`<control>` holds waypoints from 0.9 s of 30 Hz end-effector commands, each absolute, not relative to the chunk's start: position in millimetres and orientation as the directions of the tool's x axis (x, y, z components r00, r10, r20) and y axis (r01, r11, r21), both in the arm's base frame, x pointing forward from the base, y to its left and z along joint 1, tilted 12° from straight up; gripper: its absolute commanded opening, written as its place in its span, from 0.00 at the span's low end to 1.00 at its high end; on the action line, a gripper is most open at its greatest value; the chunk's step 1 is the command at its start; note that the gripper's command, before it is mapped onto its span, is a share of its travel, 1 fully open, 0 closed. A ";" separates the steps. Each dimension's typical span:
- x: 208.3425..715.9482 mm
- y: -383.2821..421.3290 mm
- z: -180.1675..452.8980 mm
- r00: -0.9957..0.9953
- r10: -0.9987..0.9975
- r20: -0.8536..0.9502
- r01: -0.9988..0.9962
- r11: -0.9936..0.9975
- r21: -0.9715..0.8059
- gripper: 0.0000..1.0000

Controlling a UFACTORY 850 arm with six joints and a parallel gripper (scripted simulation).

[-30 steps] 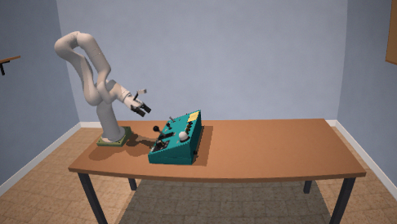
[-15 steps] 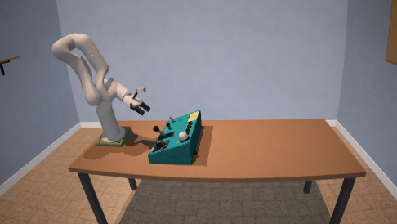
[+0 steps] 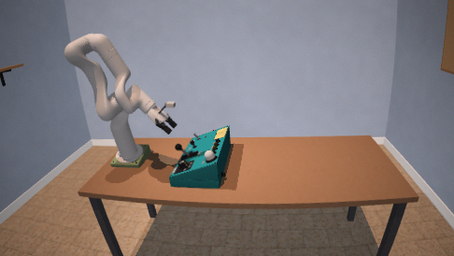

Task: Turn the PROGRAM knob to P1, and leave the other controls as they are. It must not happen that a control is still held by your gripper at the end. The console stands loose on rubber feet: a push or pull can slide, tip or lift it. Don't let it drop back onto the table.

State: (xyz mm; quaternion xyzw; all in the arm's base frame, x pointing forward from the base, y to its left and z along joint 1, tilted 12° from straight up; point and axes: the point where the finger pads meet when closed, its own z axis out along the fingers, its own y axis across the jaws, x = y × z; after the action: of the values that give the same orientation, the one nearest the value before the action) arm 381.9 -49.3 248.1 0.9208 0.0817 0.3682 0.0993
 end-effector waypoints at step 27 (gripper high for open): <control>400.2 -96.4 239.2 0.874 0.169 0.456 0.095 -0.979 0.180 1.00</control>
State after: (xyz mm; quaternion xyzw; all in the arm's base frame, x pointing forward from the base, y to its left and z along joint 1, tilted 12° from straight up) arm 397.6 -82.4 239.3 0.9581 0.0730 0.2664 0.0757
